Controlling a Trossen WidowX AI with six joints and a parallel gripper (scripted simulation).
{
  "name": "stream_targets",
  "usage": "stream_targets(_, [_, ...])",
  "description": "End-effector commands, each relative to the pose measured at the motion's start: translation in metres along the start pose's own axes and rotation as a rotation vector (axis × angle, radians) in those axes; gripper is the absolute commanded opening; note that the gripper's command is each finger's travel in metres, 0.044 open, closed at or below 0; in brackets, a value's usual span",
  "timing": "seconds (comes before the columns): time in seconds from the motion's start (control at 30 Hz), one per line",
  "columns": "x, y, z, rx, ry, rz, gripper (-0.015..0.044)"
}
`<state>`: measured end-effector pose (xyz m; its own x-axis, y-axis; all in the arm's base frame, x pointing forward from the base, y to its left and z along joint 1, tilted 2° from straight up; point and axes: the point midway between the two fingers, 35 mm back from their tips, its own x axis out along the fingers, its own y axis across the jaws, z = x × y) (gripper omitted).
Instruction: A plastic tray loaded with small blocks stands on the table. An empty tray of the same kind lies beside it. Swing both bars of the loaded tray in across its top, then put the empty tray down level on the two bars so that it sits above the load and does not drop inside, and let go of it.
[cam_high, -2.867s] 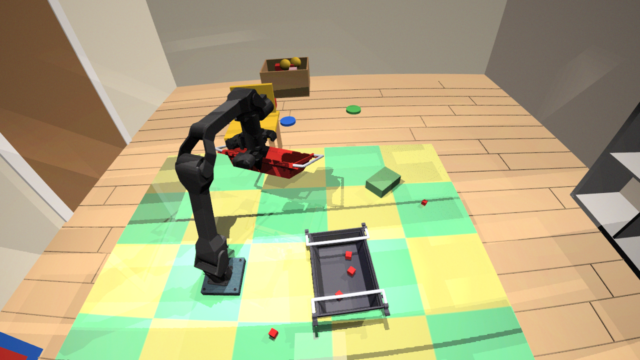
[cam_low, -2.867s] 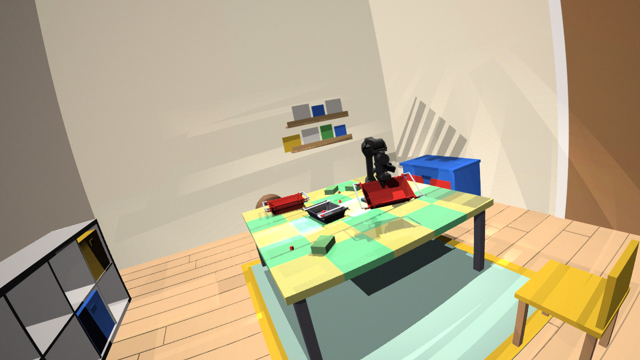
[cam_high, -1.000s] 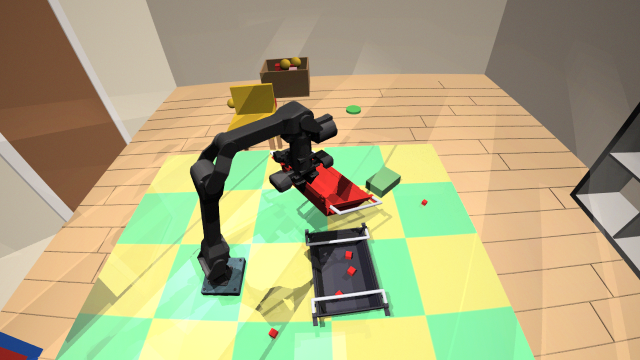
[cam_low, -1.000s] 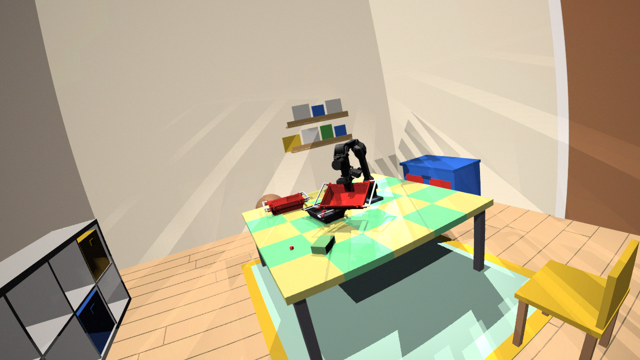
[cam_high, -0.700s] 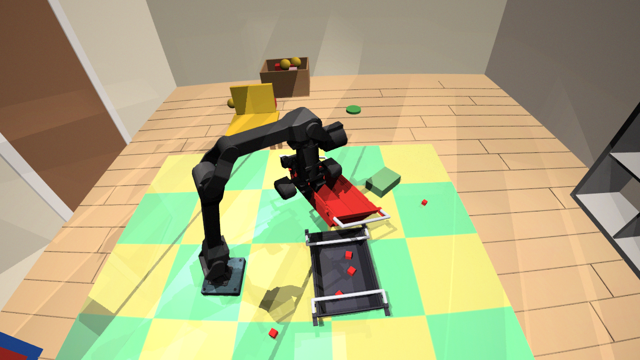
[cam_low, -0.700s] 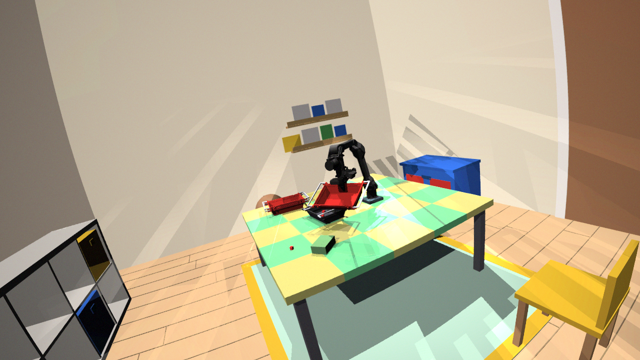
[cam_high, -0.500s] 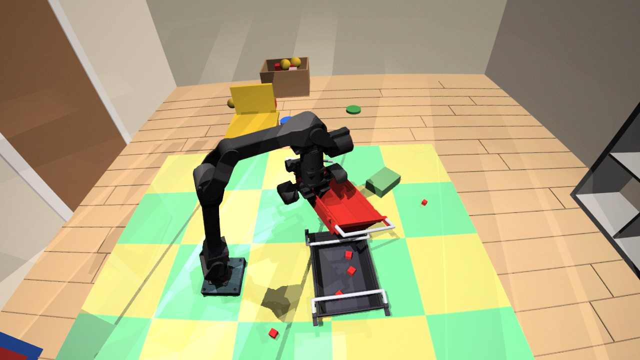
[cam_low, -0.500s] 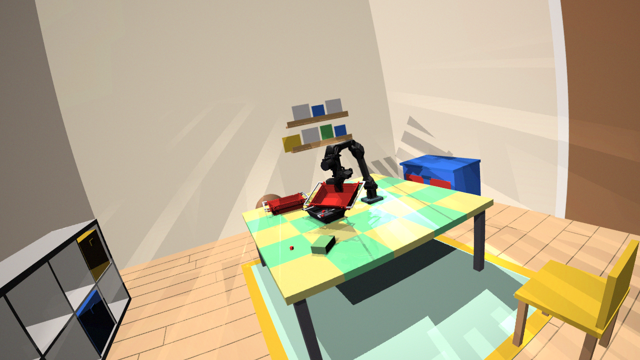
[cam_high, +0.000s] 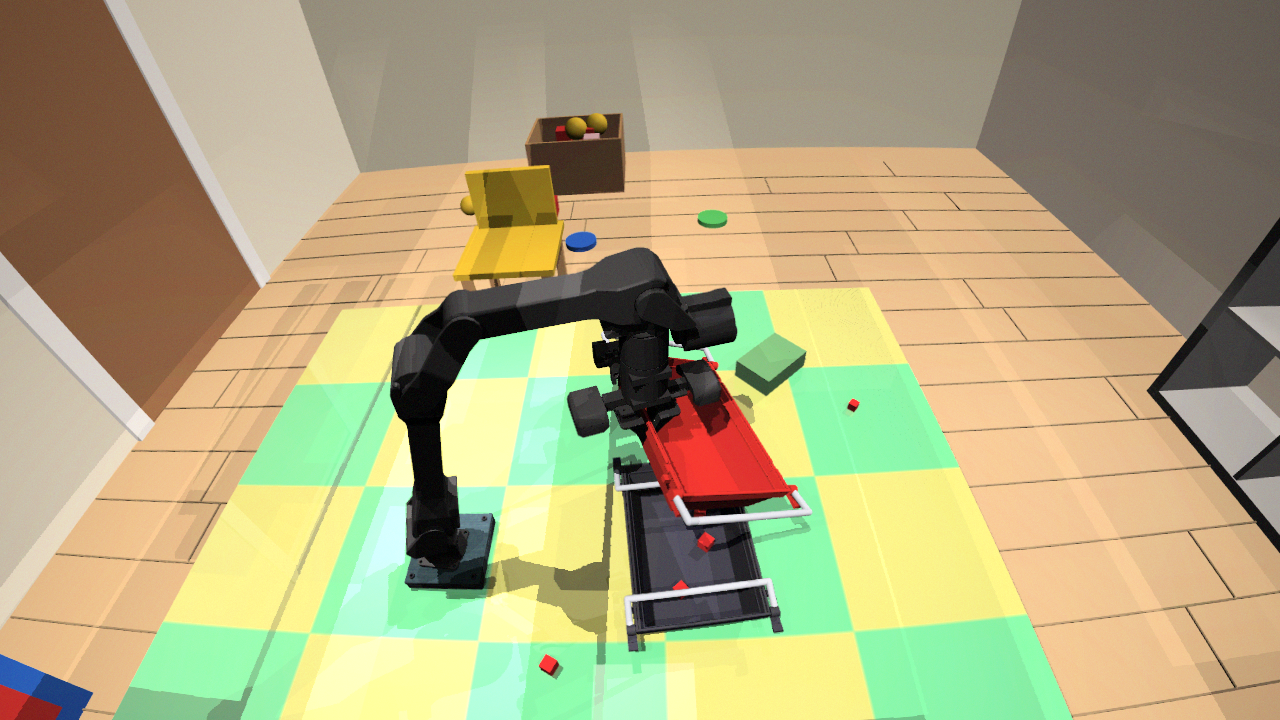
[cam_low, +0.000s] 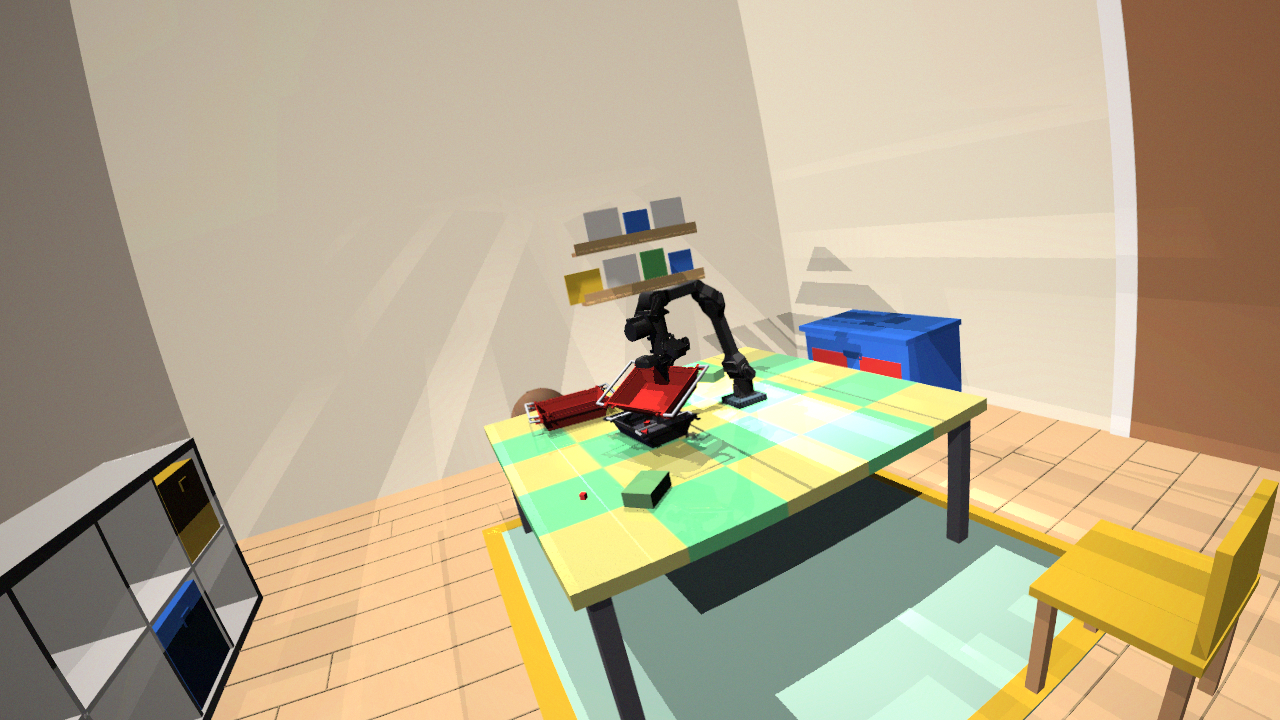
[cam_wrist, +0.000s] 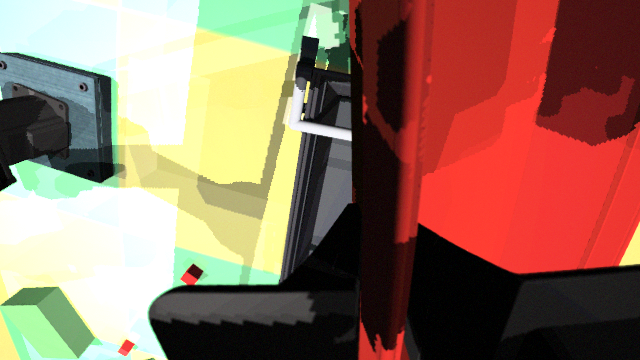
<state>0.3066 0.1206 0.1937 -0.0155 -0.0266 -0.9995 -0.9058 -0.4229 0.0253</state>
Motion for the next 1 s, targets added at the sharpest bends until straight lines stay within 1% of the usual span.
stream_targets(0.0, [-0.006, 0.001, -0.019, 0.047, 0.006, -0.027, 0.0])
stream_targets(0.53, [-0.005, 0.016, -0.081, 0.225, 0.01, -0.024, 0.0])
stream_targets(0.97, [-0.005, 0.017, -0.083, 0.232, 0.01, -0.024, 0.0])
